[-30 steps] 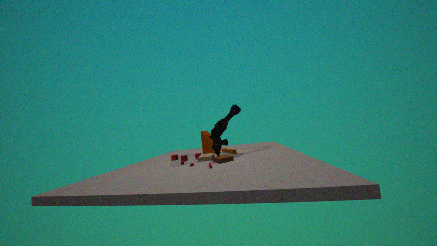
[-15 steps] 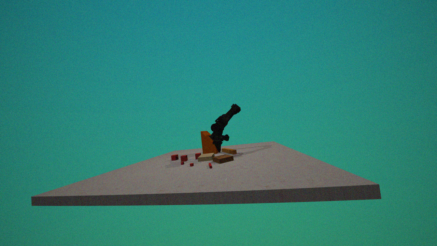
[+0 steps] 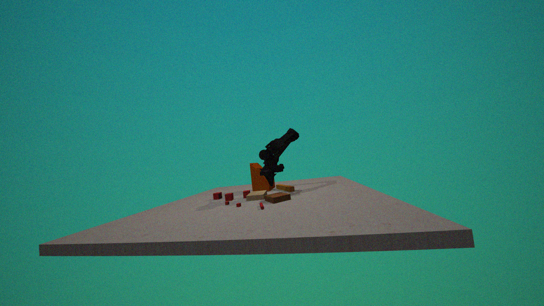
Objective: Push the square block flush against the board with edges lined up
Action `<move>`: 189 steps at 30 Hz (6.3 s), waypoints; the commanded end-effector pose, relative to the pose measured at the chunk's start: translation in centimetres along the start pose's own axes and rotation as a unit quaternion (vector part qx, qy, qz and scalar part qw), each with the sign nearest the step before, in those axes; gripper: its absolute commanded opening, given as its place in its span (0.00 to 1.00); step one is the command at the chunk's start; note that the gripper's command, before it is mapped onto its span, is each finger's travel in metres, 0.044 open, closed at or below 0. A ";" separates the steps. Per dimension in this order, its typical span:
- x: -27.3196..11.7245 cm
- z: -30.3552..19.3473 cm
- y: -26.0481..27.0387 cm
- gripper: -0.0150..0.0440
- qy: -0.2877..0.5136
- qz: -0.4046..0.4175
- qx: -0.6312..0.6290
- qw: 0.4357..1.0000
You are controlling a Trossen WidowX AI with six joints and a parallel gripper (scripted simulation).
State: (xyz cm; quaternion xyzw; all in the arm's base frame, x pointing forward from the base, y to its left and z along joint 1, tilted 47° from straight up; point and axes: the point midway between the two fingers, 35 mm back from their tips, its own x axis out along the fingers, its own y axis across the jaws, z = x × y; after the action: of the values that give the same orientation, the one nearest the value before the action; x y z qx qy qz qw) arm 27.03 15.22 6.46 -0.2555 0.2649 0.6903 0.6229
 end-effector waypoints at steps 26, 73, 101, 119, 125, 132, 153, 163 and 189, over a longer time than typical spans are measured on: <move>-0.3 -4.6 -3.9 0.25 0.002 -0.005 0.481 0.877; -0.2 -13.9 -8.0 0.25 -0.003 -0.003 0.967 0.256; 5.4 -15.0 -8.4 0.25 -0.002 0.000 0.994 0.113; 5.4 -12.3 -7.9 0.25 -0.002 0.000 0.994 0.113; 5.4 -11.4 -7.7 0.25 -0.002 -0.001 0.994 0.112; 5.4 -10.4 -7.5 0.25 -0.002 0.000 0.994 0.112; 5.4 -7.4 -6.5 0.25 -0.002 0.000 0.994 0.112; 5.4 -5.9 -6.0 0.25 -0.002 0.000 0.994 0.112; 5.4 -6.0 -5.9 0.25 -0.001 0.000 0.994 0.112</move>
State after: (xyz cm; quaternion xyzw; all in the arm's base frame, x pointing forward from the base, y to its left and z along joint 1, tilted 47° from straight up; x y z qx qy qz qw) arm 32.17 15.92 -1.70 0.5894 0.7151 -0.1887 0.3251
